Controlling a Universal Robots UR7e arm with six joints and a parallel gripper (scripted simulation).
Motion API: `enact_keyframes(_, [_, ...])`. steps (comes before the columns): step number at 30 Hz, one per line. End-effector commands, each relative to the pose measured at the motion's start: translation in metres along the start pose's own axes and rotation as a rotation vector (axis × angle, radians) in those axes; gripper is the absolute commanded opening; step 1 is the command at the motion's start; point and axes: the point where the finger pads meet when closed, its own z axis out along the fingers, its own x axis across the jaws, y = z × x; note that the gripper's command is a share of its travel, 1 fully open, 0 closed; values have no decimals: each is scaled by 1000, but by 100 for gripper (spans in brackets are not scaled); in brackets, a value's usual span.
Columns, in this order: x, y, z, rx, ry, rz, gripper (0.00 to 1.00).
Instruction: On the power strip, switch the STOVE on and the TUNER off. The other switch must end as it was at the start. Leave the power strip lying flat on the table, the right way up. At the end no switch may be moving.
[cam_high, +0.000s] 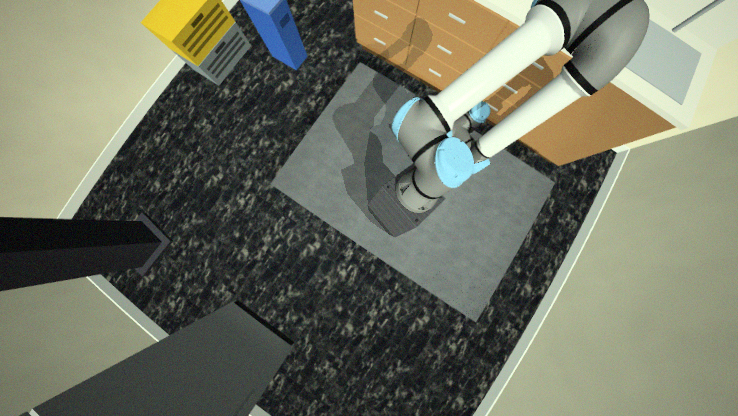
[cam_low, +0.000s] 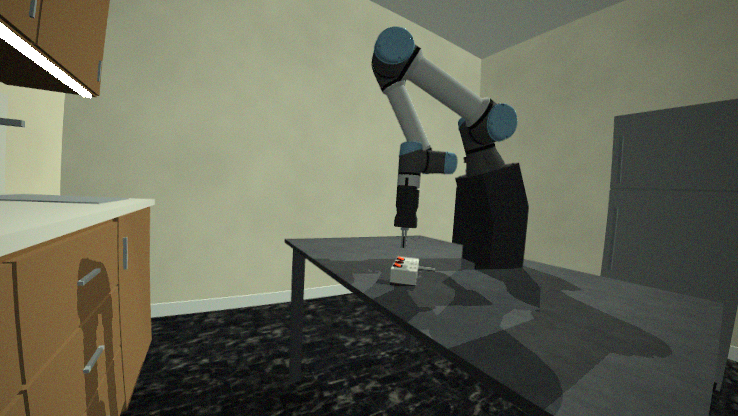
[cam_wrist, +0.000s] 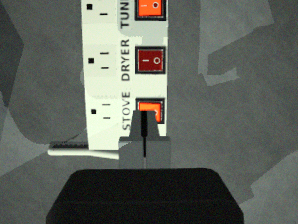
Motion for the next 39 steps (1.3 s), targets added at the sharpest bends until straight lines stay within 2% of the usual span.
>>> enact_keyframes(1, [0, 0, 0, 0, 0, 0, 0])
enact_keyframes(16, [1, -2, 0, 0, 0, 0, 0])
enact_keyframes(19, [4, -21, -1, 0, -1, 0, 0])
enact_keyframes(24, [11, -77, -11, 0, 0, 0, 0])
enact_keyframes(26, [11, -77, -11, 0, 0, 0, 0])
enact_keyframes(29, [11, -91, -15, 1, 1, 0, 0])
enact_keyframes(39, [11, -92, -15, 1, 1, 0, 0])
